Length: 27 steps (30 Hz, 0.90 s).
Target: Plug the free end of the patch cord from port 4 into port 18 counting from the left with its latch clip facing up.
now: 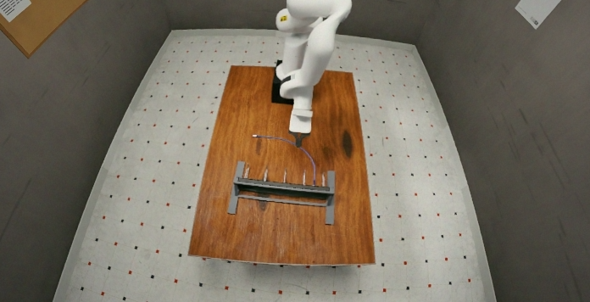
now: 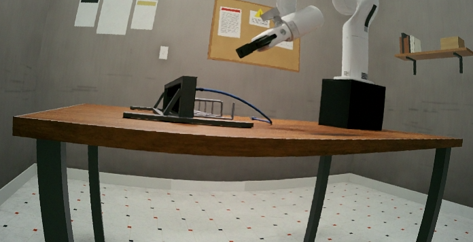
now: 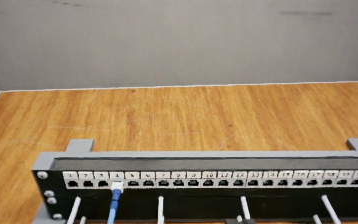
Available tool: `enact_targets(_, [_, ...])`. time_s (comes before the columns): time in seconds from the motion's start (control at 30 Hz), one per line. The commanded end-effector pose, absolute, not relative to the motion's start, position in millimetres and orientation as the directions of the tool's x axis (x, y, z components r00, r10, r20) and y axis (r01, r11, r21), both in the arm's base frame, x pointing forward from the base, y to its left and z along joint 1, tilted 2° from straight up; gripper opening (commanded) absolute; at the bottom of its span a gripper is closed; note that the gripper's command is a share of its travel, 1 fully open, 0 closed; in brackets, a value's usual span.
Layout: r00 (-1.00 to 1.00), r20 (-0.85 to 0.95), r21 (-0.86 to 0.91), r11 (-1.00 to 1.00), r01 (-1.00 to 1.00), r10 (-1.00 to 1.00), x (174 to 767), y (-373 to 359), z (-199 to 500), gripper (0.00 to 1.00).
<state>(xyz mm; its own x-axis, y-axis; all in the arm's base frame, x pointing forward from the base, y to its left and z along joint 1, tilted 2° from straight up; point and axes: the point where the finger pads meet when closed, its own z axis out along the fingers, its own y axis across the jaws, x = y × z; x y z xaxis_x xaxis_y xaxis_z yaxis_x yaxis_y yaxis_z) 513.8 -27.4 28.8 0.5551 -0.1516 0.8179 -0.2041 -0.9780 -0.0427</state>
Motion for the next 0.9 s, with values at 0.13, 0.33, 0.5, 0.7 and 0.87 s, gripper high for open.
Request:
enact_targets(0.13, [0.554,0.819,-0.043,-0.978,-0.204,-0.152,517.0,-28.7,27.3,0.0])
enact_targets(0.33, [0.554,0.819,-0.043,-0.978,-0.204,-0.152,522.7,-29.7,23.3,0.0])
enact_targets(0.5, [0.554,0.819,-0.043,-0.978,-0.204,-0.152,532.4,-31.5,16.4,0.0])
enact_targets(0.7, [0.554,0.819,-0.043,-0.978,-0.204,-0.152,542.5,-33.3,9.2,0.0])
enact_targets(0.87, [0.554,0.819,-0.043,-0.978,-0.204,-0.152,545.3,-33.7,7.2,0.0])
